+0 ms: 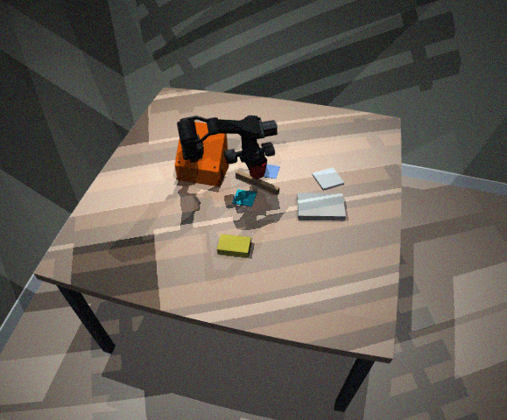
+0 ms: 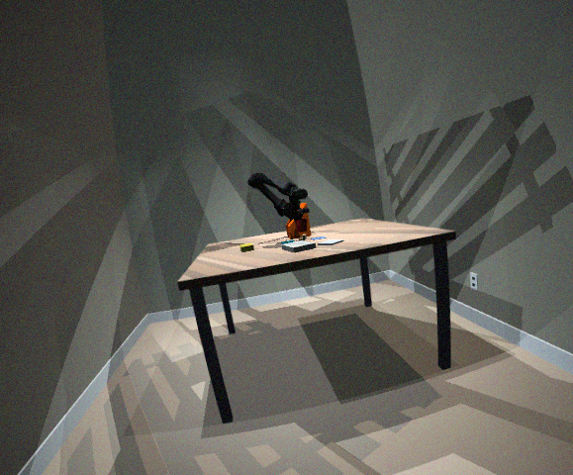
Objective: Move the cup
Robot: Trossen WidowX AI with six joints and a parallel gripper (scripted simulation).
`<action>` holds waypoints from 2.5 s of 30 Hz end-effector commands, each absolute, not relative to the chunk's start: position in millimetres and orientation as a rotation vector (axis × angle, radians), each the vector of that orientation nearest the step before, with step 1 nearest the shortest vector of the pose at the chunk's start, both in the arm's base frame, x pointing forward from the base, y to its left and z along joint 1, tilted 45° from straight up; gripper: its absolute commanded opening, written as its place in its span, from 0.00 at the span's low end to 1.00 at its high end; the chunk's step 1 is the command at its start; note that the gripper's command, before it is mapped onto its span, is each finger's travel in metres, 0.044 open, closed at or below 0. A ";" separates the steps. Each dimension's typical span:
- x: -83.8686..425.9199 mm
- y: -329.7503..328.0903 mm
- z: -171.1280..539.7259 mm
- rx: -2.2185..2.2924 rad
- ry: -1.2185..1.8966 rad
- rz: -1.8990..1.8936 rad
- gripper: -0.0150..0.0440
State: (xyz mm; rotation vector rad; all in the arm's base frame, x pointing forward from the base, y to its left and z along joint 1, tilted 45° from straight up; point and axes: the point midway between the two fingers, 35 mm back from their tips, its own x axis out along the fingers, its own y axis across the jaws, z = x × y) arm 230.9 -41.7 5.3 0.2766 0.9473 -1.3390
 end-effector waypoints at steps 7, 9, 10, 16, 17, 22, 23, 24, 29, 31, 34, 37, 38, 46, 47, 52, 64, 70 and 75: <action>223.0 -53.7 17.5 0.268 0.950 -1.341 0.25; 221.8 -55.9 20.0 0.268 0.950 -1.341 0.25; 221.2 -57.0 21.2 0.268 0.950 -1.341 0.25; 217.4 -63.7 28.4 0.267 0.950 -1.341 0.25; 216.8 -64.8 29.6 0.267 0.950 -1.341 0.25; 213.6 -70.3 35.6 0.267 0.950 -1.342 0.25; 212.9 -71.4 36.8 0.267 0.950 -1.342 0.25; 212.2 -72.5 38.0 0.267 0.950 -1.342 0.25; 208.8 -78.1 43.8 0.267 0.950 -1.342 0.25; 207.4 -80.3 46.1 0.267 0.950 -1.342 0.25; 205.2 -83.6 49.6 0.266 0.950 -1.342 0.25; 203.0 -86.7 52.8 0.266 0.950 -1.342 0.25; 202.3 -87.8 53.8 0.266 0.950 -1.342 0.25; 195.8 -96.2 62.4 0.265 0.949 -1.343 0.25; 195.0 -97.2 63.4 0.265 0.949 -1.343 0.25; 191.4 -101.4 67.4 0.264 0.949 -1.343 0.25; 191.2 -109.4 59.6 0.265 0.949 -1.343 0.25; 190.9 -114.0 55.2 0.265 0.949 -1.343 0.25; 190.5 -117.9 51.6 0.266 0.949 -1.343 0.25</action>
